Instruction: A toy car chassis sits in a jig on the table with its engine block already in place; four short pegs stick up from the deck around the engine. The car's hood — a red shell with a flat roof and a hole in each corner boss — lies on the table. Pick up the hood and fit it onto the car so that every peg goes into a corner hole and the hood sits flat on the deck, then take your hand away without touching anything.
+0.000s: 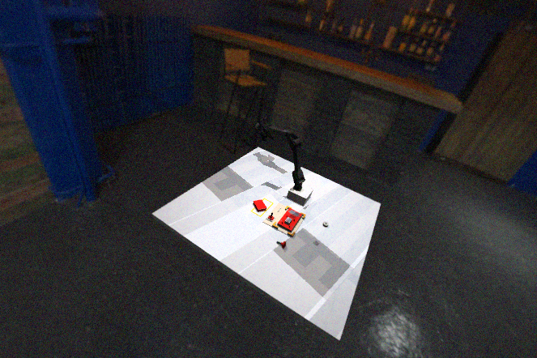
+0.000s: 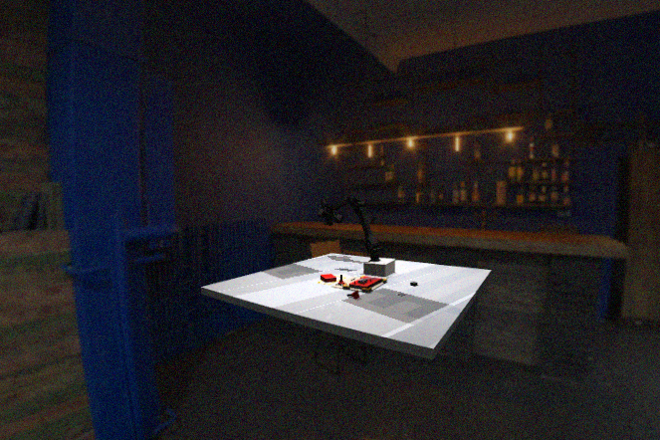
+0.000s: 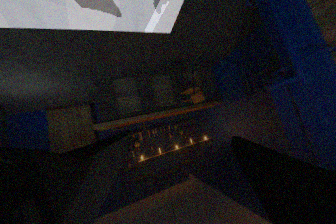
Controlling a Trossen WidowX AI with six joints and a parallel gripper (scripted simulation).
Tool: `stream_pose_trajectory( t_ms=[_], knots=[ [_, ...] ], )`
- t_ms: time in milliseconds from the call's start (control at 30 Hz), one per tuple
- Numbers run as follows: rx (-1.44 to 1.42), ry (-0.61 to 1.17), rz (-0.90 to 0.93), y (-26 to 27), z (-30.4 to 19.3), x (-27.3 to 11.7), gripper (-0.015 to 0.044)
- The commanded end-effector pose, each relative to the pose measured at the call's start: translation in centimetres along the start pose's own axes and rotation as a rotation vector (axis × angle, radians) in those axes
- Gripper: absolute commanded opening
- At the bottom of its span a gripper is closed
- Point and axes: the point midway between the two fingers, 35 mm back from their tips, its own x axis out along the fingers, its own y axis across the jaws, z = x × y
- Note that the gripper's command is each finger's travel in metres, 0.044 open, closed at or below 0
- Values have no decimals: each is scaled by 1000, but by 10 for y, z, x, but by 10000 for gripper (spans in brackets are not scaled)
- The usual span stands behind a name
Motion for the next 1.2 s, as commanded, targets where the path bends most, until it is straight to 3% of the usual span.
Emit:
stream_pose_trajectory(
  t_ms=[0,333,633,1167],
  knots=[
    [13,-69,-49,-13,25,-21,440],
    [-54,-358,-207,-51,139,-104,440],
    [-128,-588,-253,-42,230,-191,440],
    [-399,-1008,-264,47,354,-369,440]
  ],
)
